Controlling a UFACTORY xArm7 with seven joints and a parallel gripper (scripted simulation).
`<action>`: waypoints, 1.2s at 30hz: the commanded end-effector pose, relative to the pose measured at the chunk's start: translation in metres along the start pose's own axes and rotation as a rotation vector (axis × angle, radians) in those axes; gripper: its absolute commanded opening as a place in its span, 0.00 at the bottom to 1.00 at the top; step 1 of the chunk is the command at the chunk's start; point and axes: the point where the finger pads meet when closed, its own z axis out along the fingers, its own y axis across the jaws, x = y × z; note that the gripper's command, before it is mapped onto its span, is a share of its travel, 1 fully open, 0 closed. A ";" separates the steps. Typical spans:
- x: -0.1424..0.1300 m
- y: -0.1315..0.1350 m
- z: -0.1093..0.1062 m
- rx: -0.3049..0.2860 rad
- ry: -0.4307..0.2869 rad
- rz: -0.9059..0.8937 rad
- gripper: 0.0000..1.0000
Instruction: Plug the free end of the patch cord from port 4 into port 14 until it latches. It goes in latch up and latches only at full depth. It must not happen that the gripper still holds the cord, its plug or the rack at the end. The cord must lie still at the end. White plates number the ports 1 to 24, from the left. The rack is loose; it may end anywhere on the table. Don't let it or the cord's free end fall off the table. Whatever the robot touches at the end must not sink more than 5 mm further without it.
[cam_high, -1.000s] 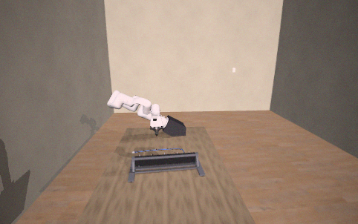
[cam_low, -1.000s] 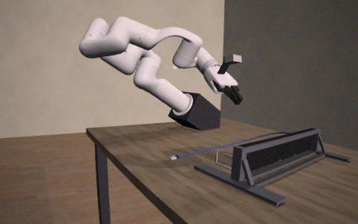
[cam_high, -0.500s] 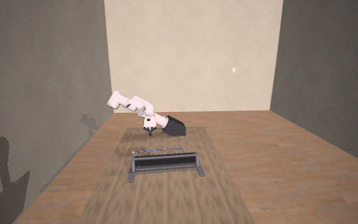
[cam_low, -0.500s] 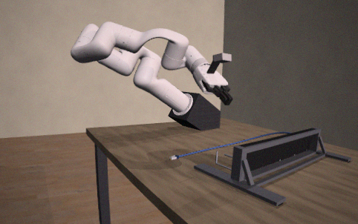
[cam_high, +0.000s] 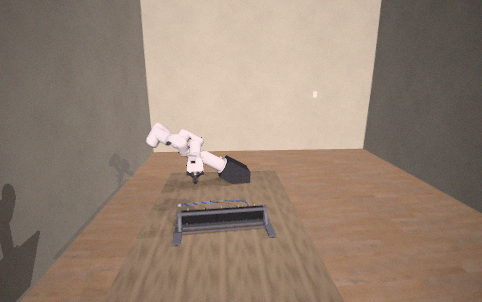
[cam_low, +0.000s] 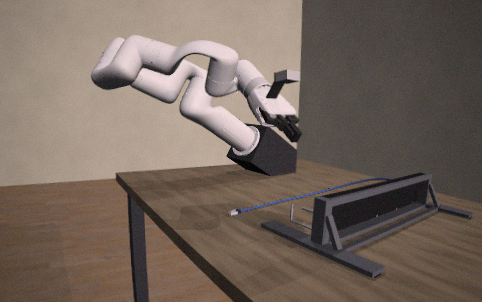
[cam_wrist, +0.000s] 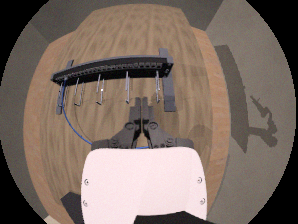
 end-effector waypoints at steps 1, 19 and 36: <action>0.002 0.001 0.000 0.000 0.003 0.000 0.00; 0.002 0.001 0.083 0.000 0.003 0.000 0.00; 0.002 0.001 0.140 0.000 0.003 0.000 0.00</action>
